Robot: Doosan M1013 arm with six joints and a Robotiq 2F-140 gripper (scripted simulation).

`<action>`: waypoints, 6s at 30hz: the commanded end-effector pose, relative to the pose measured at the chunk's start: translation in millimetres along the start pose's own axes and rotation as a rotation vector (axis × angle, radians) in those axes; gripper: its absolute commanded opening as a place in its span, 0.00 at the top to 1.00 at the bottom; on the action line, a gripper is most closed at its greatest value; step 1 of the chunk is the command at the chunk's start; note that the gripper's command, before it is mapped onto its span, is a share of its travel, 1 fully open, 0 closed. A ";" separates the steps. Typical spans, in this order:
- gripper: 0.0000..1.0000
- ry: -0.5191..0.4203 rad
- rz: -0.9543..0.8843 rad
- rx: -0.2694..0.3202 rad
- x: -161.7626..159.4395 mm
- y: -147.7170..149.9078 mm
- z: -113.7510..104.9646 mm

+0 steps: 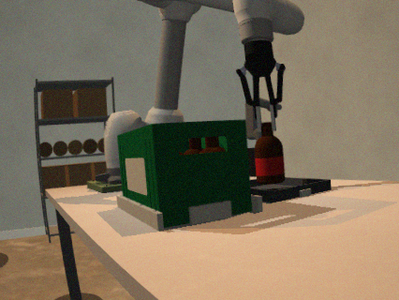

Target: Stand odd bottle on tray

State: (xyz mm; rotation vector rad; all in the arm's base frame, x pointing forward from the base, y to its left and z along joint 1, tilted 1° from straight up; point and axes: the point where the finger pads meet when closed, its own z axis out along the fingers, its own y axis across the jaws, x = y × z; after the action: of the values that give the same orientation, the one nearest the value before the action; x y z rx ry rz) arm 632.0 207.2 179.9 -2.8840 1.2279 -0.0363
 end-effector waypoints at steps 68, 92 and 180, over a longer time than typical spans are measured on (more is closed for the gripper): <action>1.00 0.000 0.000 0.000 0.0 0.0 16.3; 1.00 0.000 0.000 0.000 0.0 0.0 18.9; 0.00 0.000 0.000 0.000 0.0 0.0 18.9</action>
State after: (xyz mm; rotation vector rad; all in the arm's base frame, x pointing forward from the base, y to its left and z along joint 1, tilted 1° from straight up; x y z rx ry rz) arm 632.5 207.1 160.9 -2.8840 1.2279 -0.0363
